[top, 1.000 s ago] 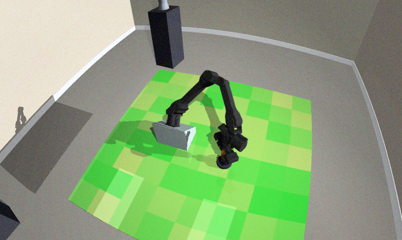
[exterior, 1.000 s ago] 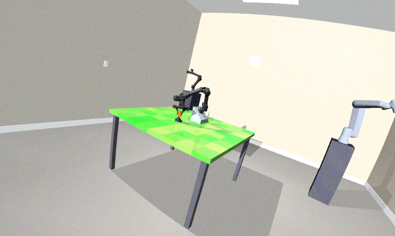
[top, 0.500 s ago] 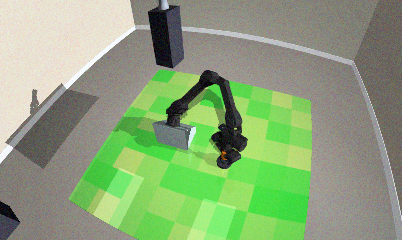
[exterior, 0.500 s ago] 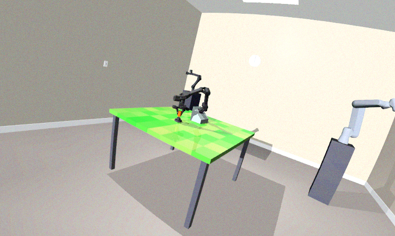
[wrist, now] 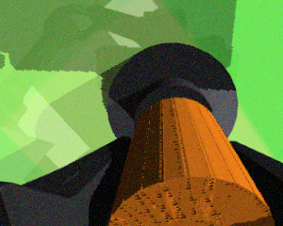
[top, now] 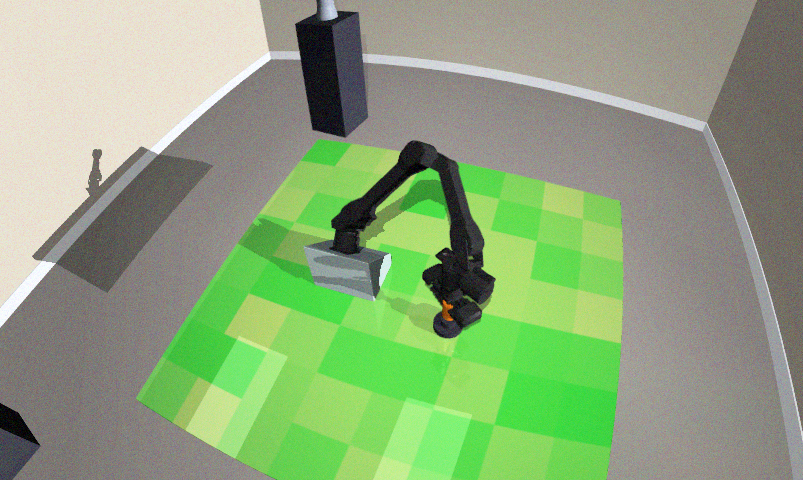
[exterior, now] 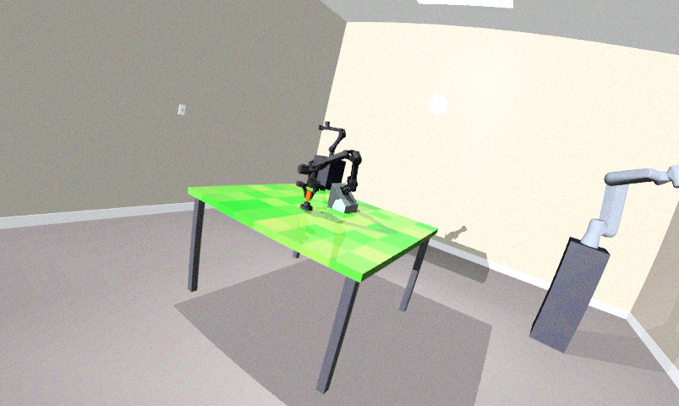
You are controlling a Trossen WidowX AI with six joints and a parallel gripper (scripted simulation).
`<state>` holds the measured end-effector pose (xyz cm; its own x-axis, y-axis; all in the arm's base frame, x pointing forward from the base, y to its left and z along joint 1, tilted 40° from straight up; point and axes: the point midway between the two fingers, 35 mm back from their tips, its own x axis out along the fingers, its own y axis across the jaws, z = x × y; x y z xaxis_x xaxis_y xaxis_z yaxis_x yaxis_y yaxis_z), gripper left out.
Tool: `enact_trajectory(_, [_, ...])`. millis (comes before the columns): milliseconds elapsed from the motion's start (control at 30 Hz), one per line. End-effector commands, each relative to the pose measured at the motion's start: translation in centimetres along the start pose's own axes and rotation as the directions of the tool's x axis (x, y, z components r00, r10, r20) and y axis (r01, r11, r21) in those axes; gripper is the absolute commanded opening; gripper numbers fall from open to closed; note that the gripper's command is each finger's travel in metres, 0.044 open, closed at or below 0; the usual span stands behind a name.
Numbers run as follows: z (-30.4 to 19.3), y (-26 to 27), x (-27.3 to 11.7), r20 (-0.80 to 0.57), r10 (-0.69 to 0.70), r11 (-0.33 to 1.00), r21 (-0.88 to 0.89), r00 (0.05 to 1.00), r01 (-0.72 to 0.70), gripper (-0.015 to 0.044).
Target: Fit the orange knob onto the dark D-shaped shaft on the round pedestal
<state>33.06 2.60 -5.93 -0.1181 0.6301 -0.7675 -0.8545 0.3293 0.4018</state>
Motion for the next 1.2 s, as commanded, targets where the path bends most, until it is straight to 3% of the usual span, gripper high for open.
enact_trajectory(0, [0.09, -0.06, 0.09, 0.004, -0.001, 1.000, -0.006, 1.000, 0.001, 0.0000])
enact_trajectory(333, [0.08, -0.09, -0.40, 0.003, -0.001, 1.000, -0.015, 1.000, 0.001, 0.0000])
enact_trajectory(567, [0.01, -0.04, -0.24, 0.003, -0.001, 0.977, -0.214, 1.000, 0.001, 0.0000])
enact_trajectory(1167, [0.03, -0.03, 0.05, 0.004, -0.001, 0.977, -0.214, 1.000, 0.001, 0.0000])
